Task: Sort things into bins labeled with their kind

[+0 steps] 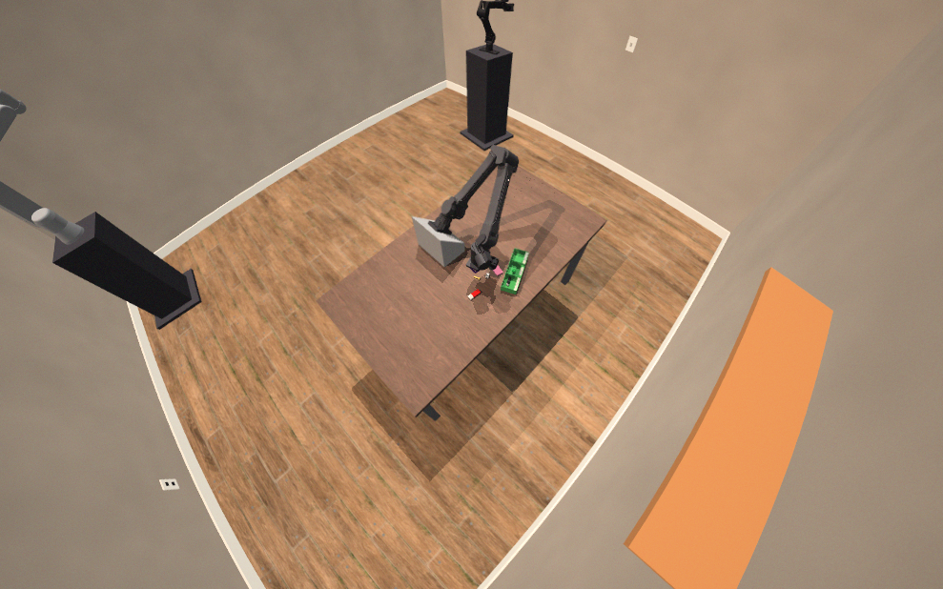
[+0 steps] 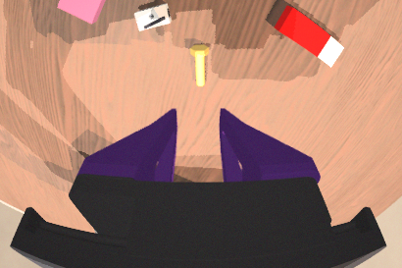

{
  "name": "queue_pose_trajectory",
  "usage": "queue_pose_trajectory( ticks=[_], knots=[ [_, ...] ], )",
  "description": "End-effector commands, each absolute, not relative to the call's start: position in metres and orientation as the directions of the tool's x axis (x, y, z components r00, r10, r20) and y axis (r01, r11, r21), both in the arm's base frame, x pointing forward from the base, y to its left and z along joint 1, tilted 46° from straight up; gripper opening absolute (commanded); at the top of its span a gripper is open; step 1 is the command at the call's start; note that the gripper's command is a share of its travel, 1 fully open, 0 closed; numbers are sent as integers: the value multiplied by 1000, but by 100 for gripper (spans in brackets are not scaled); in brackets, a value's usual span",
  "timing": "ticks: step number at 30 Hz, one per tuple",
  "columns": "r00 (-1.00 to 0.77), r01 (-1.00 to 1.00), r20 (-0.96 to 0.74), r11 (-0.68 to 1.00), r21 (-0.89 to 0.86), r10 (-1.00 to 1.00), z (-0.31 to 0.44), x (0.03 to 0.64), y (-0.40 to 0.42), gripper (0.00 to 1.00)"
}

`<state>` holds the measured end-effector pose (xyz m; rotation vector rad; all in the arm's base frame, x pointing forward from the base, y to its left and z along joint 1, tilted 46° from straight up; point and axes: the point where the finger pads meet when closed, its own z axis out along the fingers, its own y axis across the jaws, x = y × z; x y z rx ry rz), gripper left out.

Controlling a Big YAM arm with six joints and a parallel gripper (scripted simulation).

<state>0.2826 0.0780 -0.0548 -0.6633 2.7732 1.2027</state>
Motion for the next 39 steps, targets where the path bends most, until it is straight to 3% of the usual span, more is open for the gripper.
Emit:
queue_pose_trajectory(
  ticks=[1,6,10,39],
  knots=[
    [-897,-437,-268,617,655,-350,-39,309,61,28],
    [-913,-393,-213,610,688,-348,-51,284,63,28],
    [-898,-433,-260,614,659,-354,-43,304,61,28],
    [-903,-415,-228,604,680,-364,-53,292,77,28]
  ],
)
